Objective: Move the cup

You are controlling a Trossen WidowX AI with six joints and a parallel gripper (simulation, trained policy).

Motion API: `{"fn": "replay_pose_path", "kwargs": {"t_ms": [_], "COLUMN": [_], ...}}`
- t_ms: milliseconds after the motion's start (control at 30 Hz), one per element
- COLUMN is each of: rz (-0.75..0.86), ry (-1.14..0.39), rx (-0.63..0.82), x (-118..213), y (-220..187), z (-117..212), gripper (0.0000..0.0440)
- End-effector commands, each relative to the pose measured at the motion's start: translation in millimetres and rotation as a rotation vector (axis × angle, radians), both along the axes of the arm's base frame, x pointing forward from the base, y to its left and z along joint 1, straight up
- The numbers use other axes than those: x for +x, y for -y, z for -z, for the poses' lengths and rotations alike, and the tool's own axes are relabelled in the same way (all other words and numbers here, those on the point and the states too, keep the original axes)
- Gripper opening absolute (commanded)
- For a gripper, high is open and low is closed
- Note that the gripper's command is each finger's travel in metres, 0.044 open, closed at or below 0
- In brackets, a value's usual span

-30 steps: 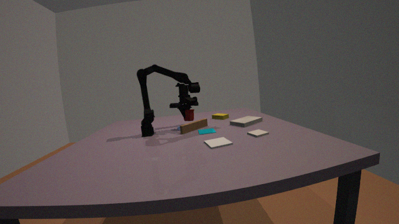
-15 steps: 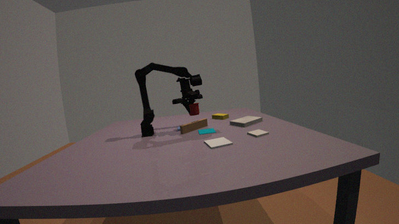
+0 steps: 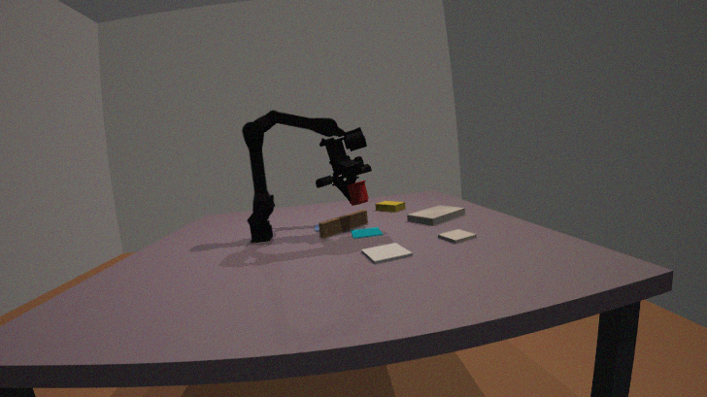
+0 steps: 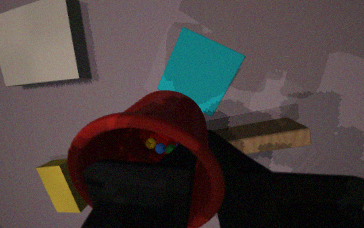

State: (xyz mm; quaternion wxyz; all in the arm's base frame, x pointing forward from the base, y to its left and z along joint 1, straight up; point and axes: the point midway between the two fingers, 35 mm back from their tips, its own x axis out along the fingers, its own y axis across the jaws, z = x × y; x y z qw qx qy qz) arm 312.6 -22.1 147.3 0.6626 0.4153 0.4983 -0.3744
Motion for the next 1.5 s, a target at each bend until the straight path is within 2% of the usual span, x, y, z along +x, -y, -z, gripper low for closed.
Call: {"fn": "replay_pose_path", "kwargs": {"t_ms": [0,367,733,900,1033,1467], "rz": [0.016,0.064,0.096,0.111,0.129,0.134], "ry": [0.017,0.038,0.019,0.017,0.046,0.117], "rx": [-0.013,-0.024,-0.023,-0.022,-0.013,0.021], "x": [9.0,23.0,19.4,17.0,19.6,12.8], "y": [10.8,32.9,41.0,45.9,49.7,52.9], "z": [4.6,32.0,63.7,73.2,71.6,48.0], "gripper": [0.0,0.0,0.001,0.0056,0.0135,0.0187]}}
